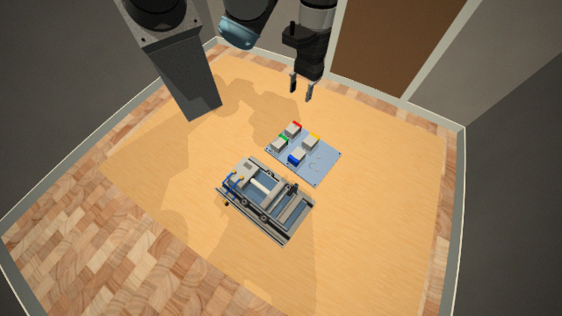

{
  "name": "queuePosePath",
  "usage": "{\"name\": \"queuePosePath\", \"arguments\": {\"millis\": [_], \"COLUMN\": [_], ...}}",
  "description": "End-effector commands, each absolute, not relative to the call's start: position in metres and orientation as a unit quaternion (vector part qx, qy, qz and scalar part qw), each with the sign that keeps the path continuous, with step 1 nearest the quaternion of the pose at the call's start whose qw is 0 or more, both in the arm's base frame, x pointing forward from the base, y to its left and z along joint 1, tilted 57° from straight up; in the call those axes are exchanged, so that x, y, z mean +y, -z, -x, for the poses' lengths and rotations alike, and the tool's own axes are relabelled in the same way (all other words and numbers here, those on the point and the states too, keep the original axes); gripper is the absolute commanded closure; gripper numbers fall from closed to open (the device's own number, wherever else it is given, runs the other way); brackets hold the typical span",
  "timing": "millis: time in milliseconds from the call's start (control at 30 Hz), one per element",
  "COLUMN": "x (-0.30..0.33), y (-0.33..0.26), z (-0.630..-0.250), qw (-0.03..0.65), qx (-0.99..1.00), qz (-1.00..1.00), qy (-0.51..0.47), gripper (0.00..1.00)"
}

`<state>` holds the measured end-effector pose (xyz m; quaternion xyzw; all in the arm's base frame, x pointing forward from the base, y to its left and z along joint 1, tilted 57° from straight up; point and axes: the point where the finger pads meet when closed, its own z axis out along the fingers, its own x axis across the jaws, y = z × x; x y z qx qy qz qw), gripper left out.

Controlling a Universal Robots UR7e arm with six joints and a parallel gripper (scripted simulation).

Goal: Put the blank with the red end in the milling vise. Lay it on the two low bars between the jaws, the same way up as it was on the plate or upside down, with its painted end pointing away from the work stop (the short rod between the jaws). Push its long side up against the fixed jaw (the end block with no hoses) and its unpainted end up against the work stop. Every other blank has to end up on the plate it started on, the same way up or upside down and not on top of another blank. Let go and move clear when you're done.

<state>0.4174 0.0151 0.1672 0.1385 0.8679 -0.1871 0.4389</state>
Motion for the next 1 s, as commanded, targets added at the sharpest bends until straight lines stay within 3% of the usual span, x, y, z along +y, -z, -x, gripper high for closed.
{"name": "queuePosePath", "arguments": {"millis": [0, 200, 600, 767, 967], "x": [0.015, 0.005, 0.005, -0.005, -0.005], "y": [-0.166, -0.129, -0.129, -0.093, -0.093], "z": [-0.419, -0.450, -0.450, -0.480, -0.480], "qw": [0.441, 0.441, 0.441, 0.441, 0.441], "qx": [0.867, 0.867, 0.867, 0.867, 0.867], "qz": [-0.138, -0.138, -0.138, -0.138, -0.138], "qy": [0.187, 0.187, 0.187, 0.187, 0.187], "gripper": [0.00, 0.00, 0.00, 0.00, 0.00]}}
